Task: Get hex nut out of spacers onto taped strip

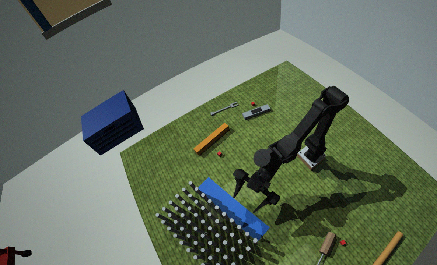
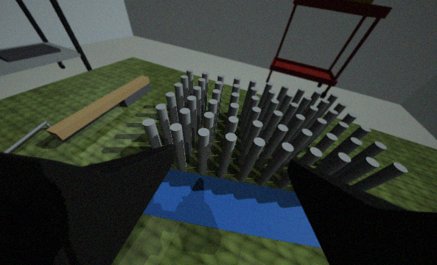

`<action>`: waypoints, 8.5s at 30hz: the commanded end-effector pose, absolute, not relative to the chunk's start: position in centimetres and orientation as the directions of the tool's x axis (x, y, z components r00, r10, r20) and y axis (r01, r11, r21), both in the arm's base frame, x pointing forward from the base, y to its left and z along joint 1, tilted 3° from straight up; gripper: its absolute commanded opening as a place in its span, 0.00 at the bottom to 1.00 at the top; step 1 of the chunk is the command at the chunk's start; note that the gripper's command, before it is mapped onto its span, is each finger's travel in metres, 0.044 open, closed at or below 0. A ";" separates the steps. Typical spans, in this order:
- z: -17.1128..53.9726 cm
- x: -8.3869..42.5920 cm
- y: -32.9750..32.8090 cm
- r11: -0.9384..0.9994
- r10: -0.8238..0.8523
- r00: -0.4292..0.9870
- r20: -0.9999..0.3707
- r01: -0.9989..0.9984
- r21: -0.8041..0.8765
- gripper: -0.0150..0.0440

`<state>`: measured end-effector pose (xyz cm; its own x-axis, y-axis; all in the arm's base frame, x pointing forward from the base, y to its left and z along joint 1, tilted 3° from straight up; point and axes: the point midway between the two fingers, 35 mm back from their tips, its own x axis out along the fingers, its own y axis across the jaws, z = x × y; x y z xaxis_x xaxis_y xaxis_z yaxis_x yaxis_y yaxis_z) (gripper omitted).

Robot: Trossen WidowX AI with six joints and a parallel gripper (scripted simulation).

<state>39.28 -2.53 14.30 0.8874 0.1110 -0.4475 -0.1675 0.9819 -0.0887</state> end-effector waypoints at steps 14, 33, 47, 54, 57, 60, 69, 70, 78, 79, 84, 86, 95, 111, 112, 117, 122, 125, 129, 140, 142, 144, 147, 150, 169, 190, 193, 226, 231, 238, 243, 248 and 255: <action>13.4 37.5 15.4 0.029 0.318 0.690 -0.650 -0.692 -0.721 1.00; 13.2 28.5 28.3 -0.902 0.359 0.507 -0.783 -0.027 -0.431 1.00; 13.4 25.4 30.8 -0.932 0.353 0.472 -0.808 0.258 -0.256 1.00; 12.3 25.3 30.9 -0.932 0.353 0.472 -0.808 0.258 -0.256 1.00; 8.3 24.8 30.7 -0.932 0.353 0.471 -0.808 0.258 -0.256 1.00; 7.3 24.6 30.6 -0.932 0.353 0.471 -0.808 0.258 -0.256 1.00; 7.3 24.6 30.6 -0.932 0.353 0.471 -0.808 0.258 -0.256 1.00; 7.3 24.6 30.6 -0.932 0.353 0.471 -0.808 0.258 -0.256 1.00; 7.6 25.4 30.7 -0.932 0.333 0.320 -0.887 0.258 -0.256 1.00; 7.6 25.4 30.7 -0.932 0.333 0.320 -0.887 0.258 -0.256 1.00; 7.6 25.4 30.7 -0.932 0.333 0.320 -0.887 0.258 -0.256 1.00; 7.6 25.4 30.7 -0.932 0.333 0.320 -0.887 0.258 -0.256 0.96; 7.6 25.4 30.7 -0.932 0.333 0.320 -0.887 0.258 -0.256 0.73; 6.3 25.5 30.8 -0.932 0.333 0.320 -0.887 0.258 -0.256 0.73; 6.2 25.5 30.8 -0.932 0.333 0.320 -0.887 0.258 -0.256 0.73; 5.3 25.5 30.8 -0.932 0.333 0.320 -0.887 0.258 -0.256 0.73; 4.5 25.6 30.8 -0.932 0.333 0.320 -0.887 0.258 -0.256 0.73; 4.0 25.6 30.8 -0.932 0.332 0.320 -0.887 0.258 -0.256 0.73; 3.4 25.6 30.8 -0.932 0.332 0.320 -0.887 0.258 -0.256 0.73; 1.6 25.5 30.6 -0.932 0.332 0.320 -0.887 0.258 -0.256 0.73; 1.2 25.5 30.6 -0.932 0.332 0.320 -0.887 0.258 -0.256 0.73; 0.9 25.5 30.6 -0.932 0.332 0.320 -0.887 0.258 -0.256 0.73; 0.5 25.4 30.5 -0.932 0.332 0.320 -0.887 0.258 -0.256 0.73; 0.5 25.4 30.5 -0.932 0.332 0.320 -0.887 0.258 -0.256 0.68; 4.7 26.2 31.5 -0.932 0.333 0.321 -0.887 0.257 -0.256 0.25; 17.4 25.7 31.0 -0.932 0.332 0.325 -0.886 0.255 -0.256 0.25; 17.8 25.6 30.9 -0.933 0.332 0.325 -0.886 0.255 -0.256 0.25; 17.8 29.4 23.7 -0.740 0.274 0.315 -0.909 -0.535 -0.409 0.25; 17.8 30.0 22.4 -0.627 0.267 0.312 -0.912 -0.663 -0.410 0.25; 17.8 30.7 20.6 -0.438 0.258 0.308 -0.916 -0.808 -0.395 0.25; 17.9 31.2 19.4 -0.286 0.252 0.304 -0.919 -0.883 -0.371 0.25; 17.9 31.5 18.1 -0.125 0.247 0.301 -0.921 -0.933 -0.339 0.25; 18.0 32.0 16.3 0.106 0.241 0.297 -0.924 -0.954 -0.279 0.25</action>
<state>31.91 17.18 17.57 0.2931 0.2349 -0.9268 -0.9524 -0.0135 -0.3046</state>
